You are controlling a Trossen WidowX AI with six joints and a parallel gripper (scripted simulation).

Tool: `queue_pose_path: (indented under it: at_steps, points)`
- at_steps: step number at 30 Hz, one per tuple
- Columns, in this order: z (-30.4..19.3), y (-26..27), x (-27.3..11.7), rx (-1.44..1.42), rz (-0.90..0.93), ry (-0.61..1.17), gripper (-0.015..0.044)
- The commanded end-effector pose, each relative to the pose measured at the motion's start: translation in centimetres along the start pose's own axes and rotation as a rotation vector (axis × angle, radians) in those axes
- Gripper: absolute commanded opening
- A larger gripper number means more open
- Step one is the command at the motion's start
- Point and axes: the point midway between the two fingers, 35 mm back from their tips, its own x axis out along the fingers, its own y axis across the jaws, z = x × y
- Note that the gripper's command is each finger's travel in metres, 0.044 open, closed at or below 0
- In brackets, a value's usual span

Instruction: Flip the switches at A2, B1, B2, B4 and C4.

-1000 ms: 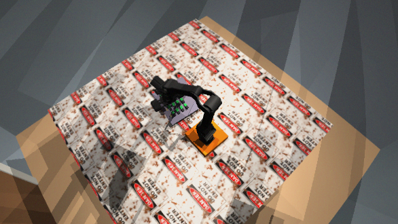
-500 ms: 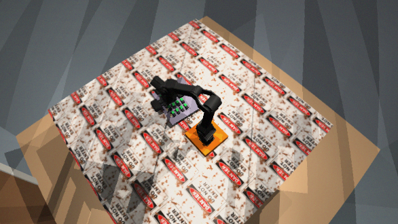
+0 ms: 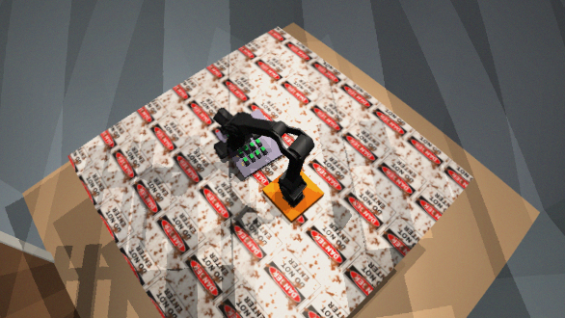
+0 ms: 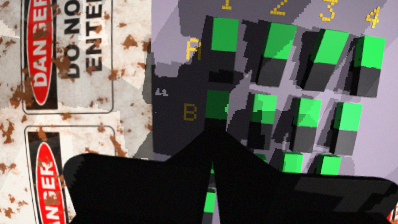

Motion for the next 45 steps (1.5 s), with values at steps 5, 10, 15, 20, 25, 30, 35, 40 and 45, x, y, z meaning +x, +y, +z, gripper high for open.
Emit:
queue_pose_path:
  at_steps: [5,10,15,20,25,30,35,40,45]
  points:
    - [-0.1,0.0,0.3,-0.007,-0.003,0.004,0.0]
    - [-0.1,0.0,0.3,-0.007,-0.003,0.004,0.0]
    - [-0.1,0.0,0.4,-0.007,-0.003,0.004,0.0]
    - [-0.1,0.0,0.5,-0.007,-0.003,0.004,0.0]
    - [-0.1,0.0,0.5,-0.007,-0.003,0.004,0.0]
    - [0.3,0.1,-3.6,-0.004,-0.002,0.019,0.0]
    - [0.2,0.0,-6.1,-0.007,-0.003,0.031,0.0]
    - [0.2,-2.3,-6.1,-0.007,-0.005,0.032,0.0]
    - [0.2,-2.9,-5.3,-0.008,-0.006,0.025,0.0]
